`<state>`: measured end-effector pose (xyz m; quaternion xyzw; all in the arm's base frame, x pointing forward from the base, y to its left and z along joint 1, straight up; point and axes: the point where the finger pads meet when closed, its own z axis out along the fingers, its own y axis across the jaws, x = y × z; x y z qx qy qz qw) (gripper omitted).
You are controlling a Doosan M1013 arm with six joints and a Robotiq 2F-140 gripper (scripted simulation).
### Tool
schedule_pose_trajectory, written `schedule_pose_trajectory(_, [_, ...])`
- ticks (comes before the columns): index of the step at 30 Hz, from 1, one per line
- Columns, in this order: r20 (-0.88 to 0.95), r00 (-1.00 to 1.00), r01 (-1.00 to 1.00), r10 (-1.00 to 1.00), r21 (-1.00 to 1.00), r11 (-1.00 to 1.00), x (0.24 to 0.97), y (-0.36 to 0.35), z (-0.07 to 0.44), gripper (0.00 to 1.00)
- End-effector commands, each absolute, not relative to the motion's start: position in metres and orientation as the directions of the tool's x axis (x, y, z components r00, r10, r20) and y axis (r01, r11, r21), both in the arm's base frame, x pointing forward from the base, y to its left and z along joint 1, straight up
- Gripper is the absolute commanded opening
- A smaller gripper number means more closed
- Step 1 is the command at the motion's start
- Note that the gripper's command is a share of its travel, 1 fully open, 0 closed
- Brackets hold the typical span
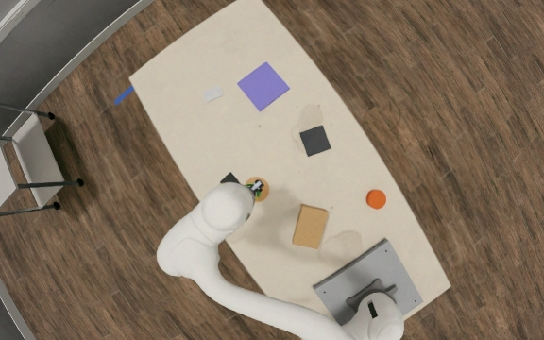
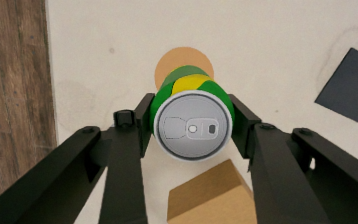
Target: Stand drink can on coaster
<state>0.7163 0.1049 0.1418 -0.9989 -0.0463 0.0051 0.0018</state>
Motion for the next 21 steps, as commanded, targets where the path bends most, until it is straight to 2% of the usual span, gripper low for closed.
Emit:
schedule_pose_trajectory(1, [-0.006, 0.997, 0.082, 0.082, -0.008, -0.997, 0.716, 0.108, 0.129, 0.1])
schedule_pose_trajectory(3, [-0.006, 0.997, 0.082, 0.082, -0.008, -0.997, 0.716, 0.108, 0.129, 0.1])
schedule_pose_trajectory(11, [-0.006, 0.997, 0.082, 0.082, -0.008, -0.997, 0.714, 0.108, 0.059, 0.1])
schedule_pose_trajectory(21, [-0.004, 0.997, 0.082, 0.082, -0.008, -0.997, 0.716, 0.108, 0.055, 0.1])
